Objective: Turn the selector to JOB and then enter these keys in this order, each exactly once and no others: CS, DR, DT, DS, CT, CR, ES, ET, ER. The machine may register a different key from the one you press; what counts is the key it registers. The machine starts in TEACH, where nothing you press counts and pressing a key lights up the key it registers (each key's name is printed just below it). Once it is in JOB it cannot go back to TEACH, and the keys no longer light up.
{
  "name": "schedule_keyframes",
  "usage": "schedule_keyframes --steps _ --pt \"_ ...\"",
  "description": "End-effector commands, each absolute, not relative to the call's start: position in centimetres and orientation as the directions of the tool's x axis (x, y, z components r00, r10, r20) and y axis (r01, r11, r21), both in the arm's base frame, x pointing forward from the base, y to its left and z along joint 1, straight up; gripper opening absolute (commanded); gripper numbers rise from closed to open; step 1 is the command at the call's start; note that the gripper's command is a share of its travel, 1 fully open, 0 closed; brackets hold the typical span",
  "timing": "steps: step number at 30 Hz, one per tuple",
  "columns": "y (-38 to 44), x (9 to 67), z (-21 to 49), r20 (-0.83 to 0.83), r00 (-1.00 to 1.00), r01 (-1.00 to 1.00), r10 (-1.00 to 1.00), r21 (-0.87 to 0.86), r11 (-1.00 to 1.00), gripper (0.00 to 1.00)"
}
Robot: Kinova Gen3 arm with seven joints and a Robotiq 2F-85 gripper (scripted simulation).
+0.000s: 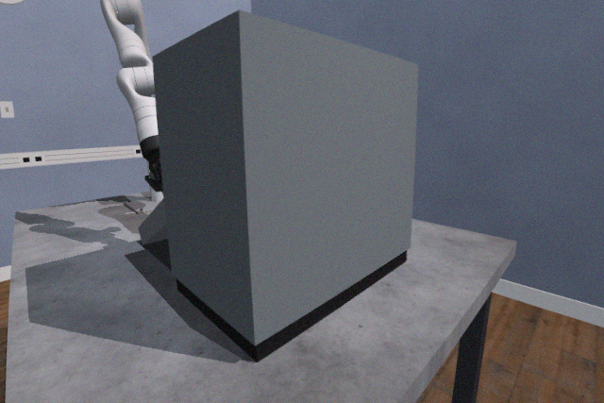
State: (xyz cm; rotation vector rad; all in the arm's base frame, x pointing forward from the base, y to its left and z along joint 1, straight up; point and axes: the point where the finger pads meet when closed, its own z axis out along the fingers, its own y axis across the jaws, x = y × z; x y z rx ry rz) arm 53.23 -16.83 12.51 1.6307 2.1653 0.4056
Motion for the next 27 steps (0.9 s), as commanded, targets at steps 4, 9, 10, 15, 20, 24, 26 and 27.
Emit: schedule_keyframes --steps 4,9,10,15,20,24,26,27 --pt "-16.91 53.25 12.55 -0.083 -0.13 0.869 0.988 0.47 0.154 0.1" --pt "-16.91 53.25 12.55 -0.042 -0.054 0.877 0.998 0.476 0.068 0.1" --pt "-16.91 53.25 12.55 -0.035 -0.041 0.878 0.999 0.476 0.053 0.1" --pt "-16.91 53.25 12.55 -0.016 -0.008 0.879 1.0 0.477 0.014 0.1" --pt "-16.91 53.25 12.55 0.006 0.033 0.878 0.999 0.478 -0.031 0.1" --pt "-16.91 53.25 12.55 0.016 0.051 0.877 0.999 0.477 -0.053 0.1" --pt "-16.91 53.25 12.55 0.019 0.057 0.877 0.998 0.477 -0.059 0.1" --pt "-16.91 53.25 12.55 0.02 0.059 0.877 0.998 0.477 -0.062 0.1"
